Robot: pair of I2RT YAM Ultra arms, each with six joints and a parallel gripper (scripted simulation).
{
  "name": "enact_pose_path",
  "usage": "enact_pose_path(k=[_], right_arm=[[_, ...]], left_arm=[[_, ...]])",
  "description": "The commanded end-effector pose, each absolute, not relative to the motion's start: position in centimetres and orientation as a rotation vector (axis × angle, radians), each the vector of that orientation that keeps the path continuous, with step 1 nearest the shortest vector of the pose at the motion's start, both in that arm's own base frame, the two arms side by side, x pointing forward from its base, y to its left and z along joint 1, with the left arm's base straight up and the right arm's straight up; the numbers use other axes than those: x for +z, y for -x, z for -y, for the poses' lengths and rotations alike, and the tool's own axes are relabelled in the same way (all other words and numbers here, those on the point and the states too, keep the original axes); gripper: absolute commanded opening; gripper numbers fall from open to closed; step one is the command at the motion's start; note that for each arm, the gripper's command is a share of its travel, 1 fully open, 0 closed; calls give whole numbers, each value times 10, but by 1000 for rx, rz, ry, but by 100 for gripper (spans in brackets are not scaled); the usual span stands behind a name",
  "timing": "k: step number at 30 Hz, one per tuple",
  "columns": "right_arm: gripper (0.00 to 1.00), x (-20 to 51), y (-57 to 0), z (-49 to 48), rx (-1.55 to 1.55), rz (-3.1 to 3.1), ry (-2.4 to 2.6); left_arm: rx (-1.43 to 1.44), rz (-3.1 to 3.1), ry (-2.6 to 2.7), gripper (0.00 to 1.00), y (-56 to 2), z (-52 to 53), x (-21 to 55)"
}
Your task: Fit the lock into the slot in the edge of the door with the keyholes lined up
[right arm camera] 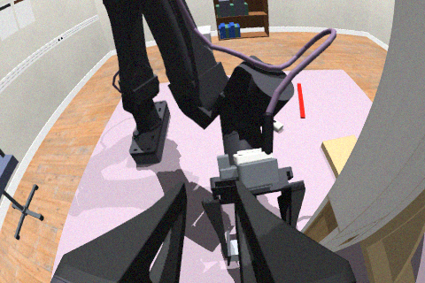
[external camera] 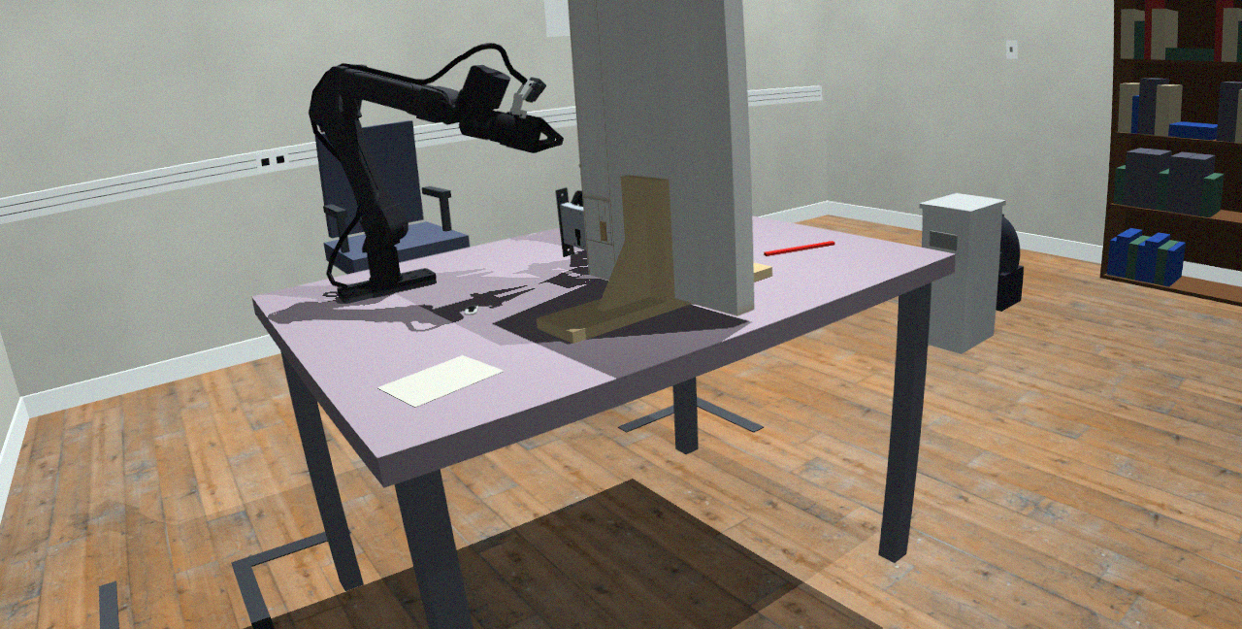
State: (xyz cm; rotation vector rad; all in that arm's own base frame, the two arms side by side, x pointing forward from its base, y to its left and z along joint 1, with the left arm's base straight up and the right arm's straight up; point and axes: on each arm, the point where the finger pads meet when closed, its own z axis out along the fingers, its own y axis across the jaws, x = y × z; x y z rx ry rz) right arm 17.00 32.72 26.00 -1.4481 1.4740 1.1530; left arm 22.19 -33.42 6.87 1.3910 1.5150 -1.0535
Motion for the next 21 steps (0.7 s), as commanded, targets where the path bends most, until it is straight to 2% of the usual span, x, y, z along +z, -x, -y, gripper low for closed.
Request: enact_pose_path(k=[1,21], right_arm=[[29,273,-172,-332,1163,-1374,1467],[29,245,-178,-335,1163,-1399,1461]], left_arm=[[-1062,-1399,-1385,76,-225,342,96],[-1062,-1399,-1385,76,-225,342,96]])
